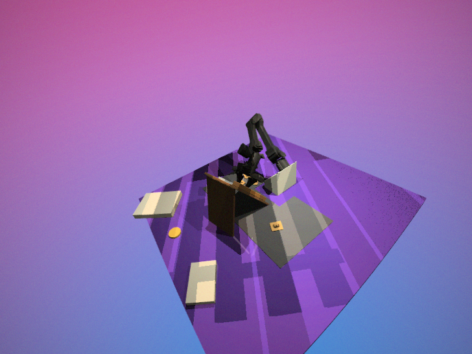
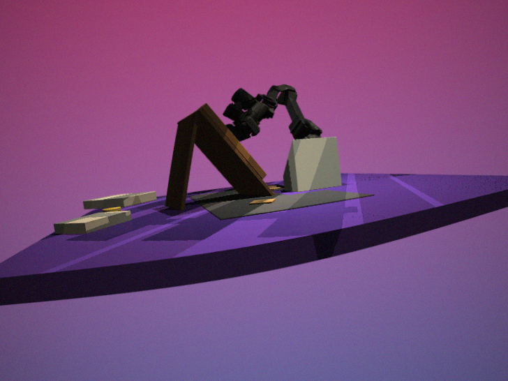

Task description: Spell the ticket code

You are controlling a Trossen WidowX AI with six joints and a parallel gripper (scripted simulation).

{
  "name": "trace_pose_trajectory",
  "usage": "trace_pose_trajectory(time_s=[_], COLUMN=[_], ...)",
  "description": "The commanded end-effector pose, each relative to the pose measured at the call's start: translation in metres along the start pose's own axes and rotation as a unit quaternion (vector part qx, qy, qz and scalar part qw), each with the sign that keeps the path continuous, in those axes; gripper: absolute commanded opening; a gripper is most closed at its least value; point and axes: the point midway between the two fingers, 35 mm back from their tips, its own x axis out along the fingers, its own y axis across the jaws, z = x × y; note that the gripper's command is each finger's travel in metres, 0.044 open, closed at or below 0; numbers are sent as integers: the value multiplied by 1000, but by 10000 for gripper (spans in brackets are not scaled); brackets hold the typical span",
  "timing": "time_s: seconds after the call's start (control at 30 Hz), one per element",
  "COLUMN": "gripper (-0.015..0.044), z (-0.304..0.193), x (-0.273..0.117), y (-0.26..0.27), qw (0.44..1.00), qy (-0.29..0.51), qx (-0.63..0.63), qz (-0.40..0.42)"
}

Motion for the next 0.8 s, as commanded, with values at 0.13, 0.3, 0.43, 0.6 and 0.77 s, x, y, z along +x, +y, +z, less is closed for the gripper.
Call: trace_pose_trajectory(time_s=[0.13,0.3,0.43,0.6,0.77], gripper=[263,295,295,295,295], z=[0,0,0,0,1], x=[-2,-9,-12,-17,-20], y=[0,0,0,0,1], qw=[1000,1000,1000,1000,1000], qy=[1,1,2,2,2], qx=[2,2,2,2,2], qz=[-2,-2,-2,-2,-2])
